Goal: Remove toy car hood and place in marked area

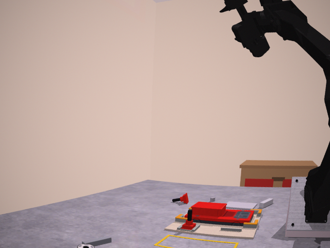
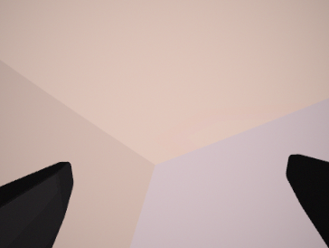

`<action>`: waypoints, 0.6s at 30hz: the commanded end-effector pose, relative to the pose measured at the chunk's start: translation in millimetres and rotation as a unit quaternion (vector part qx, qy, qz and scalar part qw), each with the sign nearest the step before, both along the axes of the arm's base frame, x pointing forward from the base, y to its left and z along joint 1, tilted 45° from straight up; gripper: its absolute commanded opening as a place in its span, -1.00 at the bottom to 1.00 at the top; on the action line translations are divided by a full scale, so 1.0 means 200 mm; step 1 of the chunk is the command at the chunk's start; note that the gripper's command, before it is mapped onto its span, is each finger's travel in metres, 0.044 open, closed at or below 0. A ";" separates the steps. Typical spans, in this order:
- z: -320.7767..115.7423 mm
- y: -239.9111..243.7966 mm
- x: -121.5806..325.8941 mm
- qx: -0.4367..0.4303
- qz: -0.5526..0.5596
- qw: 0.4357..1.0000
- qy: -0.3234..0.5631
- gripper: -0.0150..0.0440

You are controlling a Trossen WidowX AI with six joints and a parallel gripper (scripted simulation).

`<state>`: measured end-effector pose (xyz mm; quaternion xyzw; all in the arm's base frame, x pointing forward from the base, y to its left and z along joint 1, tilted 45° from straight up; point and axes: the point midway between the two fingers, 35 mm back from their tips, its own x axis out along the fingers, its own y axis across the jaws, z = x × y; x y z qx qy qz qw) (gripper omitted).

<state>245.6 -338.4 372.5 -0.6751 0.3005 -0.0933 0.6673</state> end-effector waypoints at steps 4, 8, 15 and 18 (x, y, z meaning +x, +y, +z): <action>-0.41 0.07 0.26 0.213 0.022 0.977 0.023 1.00; -0.61 0.14 0.37 0.314 0.020 0.948 0.047 1.00; -0.99 0.34 0.51 0.498 -0.006 0.859 0.116 1.00; -1.17 0.47 0.56 0.578 -0.033 0.800 0.159 1.00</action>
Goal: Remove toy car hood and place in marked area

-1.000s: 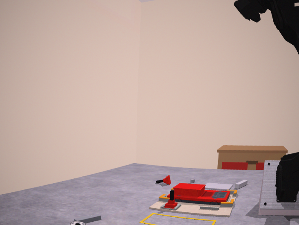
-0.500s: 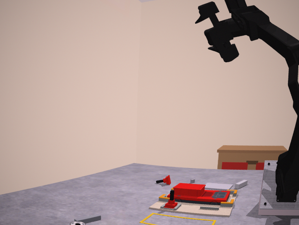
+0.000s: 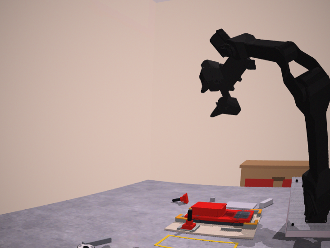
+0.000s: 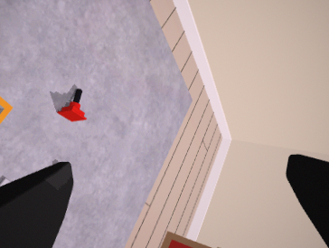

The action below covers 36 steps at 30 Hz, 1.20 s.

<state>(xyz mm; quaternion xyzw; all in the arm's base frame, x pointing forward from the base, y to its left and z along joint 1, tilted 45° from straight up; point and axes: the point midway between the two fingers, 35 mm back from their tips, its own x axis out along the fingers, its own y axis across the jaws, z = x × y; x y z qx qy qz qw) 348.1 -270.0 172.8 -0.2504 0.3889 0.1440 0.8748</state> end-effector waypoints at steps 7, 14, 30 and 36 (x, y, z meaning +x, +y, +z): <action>-0.55 0.48 0.07 0.287 -0.053 0.929 0.227 1.00; -0.82 0.80 0.00 0.402 -0.118 0.809 0.412 1.00; -0.86 0.83 0.00 0.404 -0.119 0.805 0.417 1.00; -0.88 0.85 0.00 0.404 -0.119 0.805 0.417 1.00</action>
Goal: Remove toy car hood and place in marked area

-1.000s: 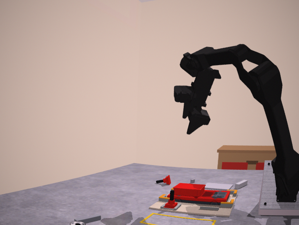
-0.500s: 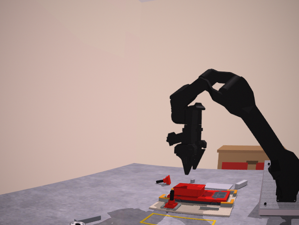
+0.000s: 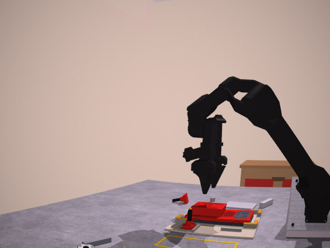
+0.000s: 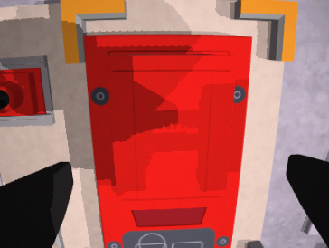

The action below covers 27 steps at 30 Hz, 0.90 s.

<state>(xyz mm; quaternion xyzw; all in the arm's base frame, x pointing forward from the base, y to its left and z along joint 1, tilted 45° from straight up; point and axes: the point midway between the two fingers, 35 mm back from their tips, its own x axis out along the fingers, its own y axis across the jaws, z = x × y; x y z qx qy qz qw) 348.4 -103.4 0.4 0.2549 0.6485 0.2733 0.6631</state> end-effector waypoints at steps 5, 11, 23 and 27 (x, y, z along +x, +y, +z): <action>-0.03 0.03 0.00 0.002 -0.001 1.000 0.003 1.00; -0.05 0.05 0.00 0.002 -0.001 1.000 0.003 1.00; -0.09 0.08 -0.01 0.003 -0.001 1.000 0.003 1.00; -0.10 0.10 -0.01 0.003 -0.001 1.000 0.003 1.00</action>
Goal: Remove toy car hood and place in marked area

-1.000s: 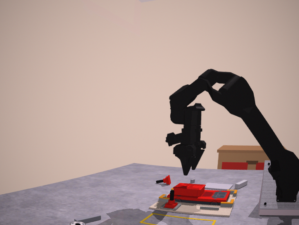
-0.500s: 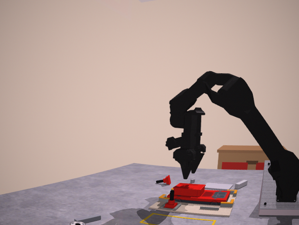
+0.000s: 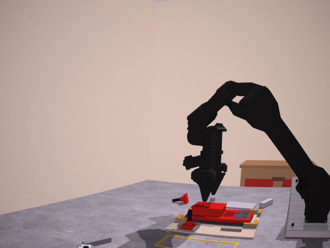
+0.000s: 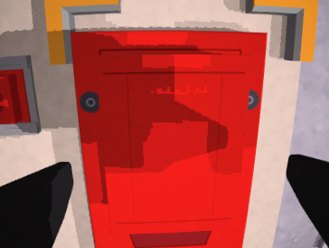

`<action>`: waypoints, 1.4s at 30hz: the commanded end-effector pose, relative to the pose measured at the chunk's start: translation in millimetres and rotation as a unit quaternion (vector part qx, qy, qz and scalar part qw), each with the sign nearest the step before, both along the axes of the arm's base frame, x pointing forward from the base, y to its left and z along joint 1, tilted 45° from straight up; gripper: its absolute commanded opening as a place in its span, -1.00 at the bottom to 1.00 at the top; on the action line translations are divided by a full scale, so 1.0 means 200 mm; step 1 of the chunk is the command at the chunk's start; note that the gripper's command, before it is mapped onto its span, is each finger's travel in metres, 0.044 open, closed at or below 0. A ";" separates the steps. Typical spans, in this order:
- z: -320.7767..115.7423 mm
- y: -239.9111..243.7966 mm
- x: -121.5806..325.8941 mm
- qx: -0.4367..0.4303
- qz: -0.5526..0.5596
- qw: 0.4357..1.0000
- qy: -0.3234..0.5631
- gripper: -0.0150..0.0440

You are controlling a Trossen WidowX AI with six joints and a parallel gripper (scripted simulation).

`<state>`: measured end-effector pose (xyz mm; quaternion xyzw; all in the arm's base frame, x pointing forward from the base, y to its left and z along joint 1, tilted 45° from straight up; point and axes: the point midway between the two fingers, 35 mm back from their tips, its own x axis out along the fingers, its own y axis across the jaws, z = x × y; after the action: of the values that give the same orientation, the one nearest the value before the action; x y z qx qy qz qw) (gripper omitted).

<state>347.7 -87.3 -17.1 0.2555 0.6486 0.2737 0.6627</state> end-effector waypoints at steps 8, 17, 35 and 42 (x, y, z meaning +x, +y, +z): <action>-0.04 0.04 -0.01 0.002 -0.001 1.000 0.003 1.00; -0.06 0.07 -0.02 0.003 -0.001 1.000 0.003 1.00; -0.09 0.10 -0.02 0.003 -0.001 1.000 0.002 1.00; -0.10 0.11 -0.02 0.003 -0.001 1.000 0.002 1.00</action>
<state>345.0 -67.8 -36.2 0.2558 0.6484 0.2746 0.6624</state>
